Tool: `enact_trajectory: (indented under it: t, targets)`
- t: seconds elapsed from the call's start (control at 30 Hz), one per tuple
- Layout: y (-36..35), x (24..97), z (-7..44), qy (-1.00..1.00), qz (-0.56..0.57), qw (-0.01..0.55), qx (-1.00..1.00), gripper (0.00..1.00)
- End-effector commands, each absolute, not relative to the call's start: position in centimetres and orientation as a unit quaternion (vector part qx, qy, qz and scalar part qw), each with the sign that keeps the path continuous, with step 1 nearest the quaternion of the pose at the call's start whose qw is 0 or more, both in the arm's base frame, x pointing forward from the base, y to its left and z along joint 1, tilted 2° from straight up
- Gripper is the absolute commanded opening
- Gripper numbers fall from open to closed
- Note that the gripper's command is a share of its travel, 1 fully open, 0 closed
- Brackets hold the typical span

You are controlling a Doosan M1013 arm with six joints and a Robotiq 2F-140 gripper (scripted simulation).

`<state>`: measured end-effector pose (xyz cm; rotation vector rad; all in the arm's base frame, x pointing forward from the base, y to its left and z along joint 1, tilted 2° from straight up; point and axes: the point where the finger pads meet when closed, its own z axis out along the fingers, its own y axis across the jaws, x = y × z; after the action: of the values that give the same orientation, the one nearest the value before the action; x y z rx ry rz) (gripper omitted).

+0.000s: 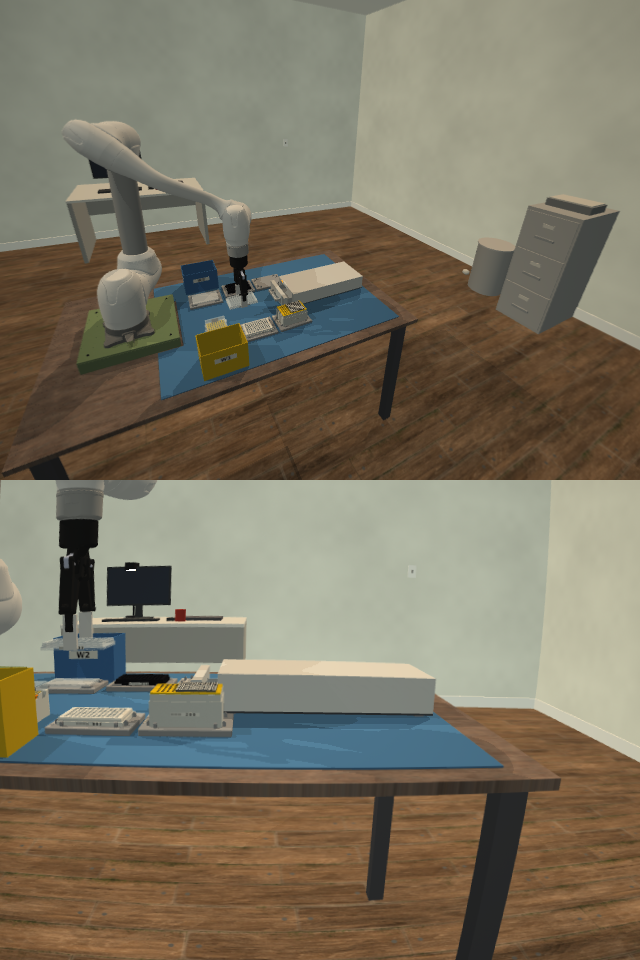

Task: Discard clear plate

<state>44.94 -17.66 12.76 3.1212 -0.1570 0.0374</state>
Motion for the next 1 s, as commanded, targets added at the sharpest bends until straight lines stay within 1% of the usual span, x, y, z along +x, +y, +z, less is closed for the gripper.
enact_trajectory:
  t: [0.0, 0.97]
  targets:
    - [-18.4, 44.3, 12.8, -0.050, 0.012, 0.008, 0.999, 0.10]
    - [-23.4, 39.9, 12.8, -0.050, 0.012, 0.008, 0.999, 0.10]
